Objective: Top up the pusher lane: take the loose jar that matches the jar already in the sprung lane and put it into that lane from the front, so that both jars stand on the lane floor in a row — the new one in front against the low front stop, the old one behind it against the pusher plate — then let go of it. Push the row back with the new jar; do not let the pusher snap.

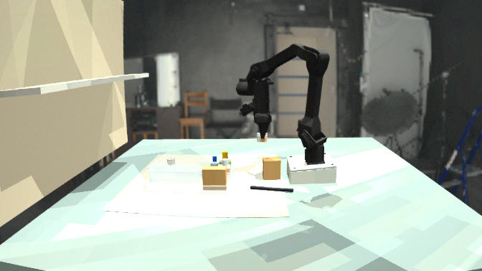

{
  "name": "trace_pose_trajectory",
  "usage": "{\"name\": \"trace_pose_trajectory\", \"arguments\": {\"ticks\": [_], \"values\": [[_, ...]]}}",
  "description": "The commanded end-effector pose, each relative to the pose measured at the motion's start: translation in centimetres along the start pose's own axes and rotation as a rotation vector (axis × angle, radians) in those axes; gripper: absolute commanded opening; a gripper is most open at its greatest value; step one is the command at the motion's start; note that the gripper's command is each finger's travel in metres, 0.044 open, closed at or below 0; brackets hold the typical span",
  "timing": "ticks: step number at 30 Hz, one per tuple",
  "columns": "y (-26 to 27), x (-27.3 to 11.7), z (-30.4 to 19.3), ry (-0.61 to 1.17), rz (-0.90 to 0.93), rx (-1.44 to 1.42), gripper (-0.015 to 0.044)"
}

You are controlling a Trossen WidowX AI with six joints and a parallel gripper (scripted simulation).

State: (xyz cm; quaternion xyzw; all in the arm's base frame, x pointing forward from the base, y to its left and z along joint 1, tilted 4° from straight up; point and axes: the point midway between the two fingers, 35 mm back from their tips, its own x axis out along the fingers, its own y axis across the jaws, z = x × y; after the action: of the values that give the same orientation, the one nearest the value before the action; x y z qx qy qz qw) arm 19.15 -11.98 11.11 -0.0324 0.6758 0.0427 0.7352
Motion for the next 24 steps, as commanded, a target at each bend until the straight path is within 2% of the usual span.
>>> {"name": "trace_pose_trajectory", "arguments": {"ticks": [1, 24], "values": [[0.6, 0.4, 1.1, 0.002, -0.003, -0.003, 0.0000], [7.8, 3.3, 7.6, -0.011, 0.002, 0.020, 0.0000]]}}
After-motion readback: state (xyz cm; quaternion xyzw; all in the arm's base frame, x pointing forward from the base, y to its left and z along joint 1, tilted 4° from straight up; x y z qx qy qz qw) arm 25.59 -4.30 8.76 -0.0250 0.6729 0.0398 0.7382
